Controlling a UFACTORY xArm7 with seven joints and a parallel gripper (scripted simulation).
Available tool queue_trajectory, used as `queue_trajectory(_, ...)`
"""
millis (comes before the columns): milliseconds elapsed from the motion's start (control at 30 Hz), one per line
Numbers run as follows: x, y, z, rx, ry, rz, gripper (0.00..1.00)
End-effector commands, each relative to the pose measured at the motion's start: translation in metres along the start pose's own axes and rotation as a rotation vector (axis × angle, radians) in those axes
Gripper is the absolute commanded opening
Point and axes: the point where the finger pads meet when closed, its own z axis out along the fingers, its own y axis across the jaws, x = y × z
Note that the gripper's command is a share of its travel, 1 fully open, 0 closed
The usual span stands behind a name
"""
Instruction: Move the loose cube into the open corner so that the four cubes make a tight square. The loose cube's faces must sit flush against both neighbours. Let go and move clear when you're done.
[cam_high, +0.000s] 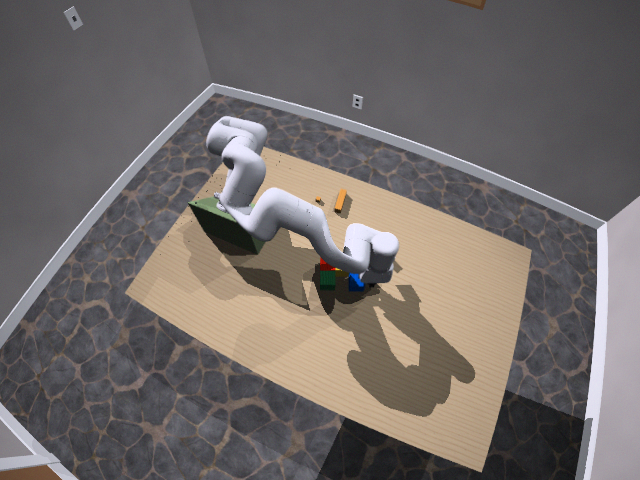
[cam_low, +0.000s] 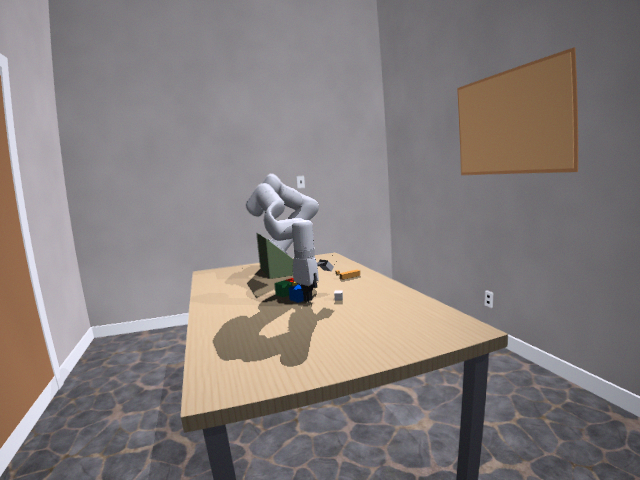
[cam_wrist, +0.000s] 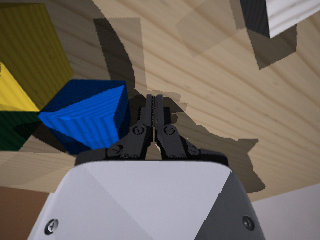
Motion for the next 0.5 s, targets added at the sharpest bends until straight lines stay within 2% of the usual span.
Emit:
queue_trajectory(0, -0.0010, 0.0013, -0.0024, -0.004, -0.003, 0.000, 0.00)
queue_trajectory(467, -0.0014, -0.0009, -0.0024, -0.004, -0.003, 0.000, 0.00)
